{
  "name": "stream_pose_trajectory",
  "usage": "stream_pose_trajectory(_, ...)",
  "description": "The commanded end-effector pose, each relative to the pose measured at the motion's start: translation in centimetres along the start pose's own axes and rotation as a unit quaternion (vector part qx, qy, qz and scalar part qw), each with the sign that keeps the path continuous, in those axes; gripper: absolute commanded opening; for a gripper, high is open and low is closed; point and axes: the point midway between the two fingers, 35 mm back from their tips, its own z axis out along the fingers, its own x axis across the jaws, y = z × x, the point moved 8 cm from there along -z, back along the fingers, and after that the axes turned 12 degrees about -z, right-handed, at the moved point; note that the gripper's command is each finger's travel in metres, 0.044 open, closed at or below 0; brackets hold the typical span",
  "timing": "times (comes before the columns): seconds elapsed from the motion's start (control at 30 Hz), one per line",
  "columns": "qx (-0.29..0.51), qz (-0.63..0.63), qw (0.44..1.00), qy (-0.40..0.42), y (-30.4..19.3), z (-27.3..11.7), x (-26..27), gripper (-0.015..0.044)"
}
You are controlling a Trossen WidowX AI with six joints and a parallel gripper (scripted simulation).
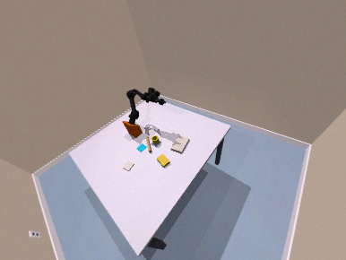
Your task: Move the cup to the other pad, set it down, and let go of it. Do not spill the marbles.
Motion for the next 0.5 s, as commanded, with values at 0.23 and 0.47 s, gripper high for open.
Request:
stream_pose_trajectory(0.23, 0.249, 0.194, 0.946, 0.075, -8.1, 4.8, 1.2, 0.0190)
stream_pose_trajectory(0.47, 0.502, 0.422, 0.754, 0.049, -17.1, 6.2, 2.2, 0.0167)
